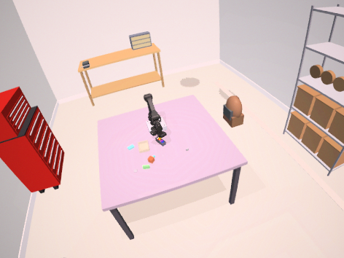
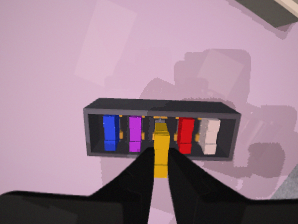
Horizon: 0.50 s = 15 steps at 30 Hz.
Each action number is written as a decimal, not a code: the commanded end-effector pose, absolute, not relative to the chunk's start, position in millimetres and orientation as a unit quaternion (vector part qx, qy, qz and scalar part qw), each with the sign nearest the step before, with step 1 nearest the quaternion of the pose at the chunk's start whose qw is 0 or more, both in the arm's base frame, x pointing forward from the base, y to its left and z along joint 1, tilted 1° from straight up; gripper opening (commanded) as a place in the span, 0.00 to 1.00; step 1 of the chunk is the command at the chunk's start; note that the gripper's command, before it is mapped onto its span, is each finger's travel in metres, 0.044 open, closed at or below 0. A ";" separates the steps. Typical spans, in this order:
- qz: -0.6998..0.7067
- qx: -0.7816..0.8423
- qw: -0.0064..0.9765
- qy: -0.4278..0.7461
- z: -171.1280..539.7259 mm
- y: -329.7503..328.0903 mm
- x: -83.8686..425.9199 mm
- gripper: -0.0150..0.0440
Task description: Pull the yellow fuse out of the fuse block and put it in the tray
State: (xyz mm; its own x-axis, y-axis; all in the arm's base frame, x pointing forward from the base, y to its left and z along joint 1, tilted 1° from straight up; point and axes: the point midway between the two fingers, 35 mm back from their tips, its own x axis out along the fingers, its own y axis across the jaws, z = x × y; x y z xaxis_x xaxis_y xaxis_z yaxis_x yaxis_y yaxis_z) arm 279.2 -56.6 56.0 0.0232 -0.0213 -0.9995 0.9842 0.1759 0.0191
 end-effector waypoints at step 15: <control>-0.457 0.454 0.552 0.530 70.4 -56.4 278.4 0.25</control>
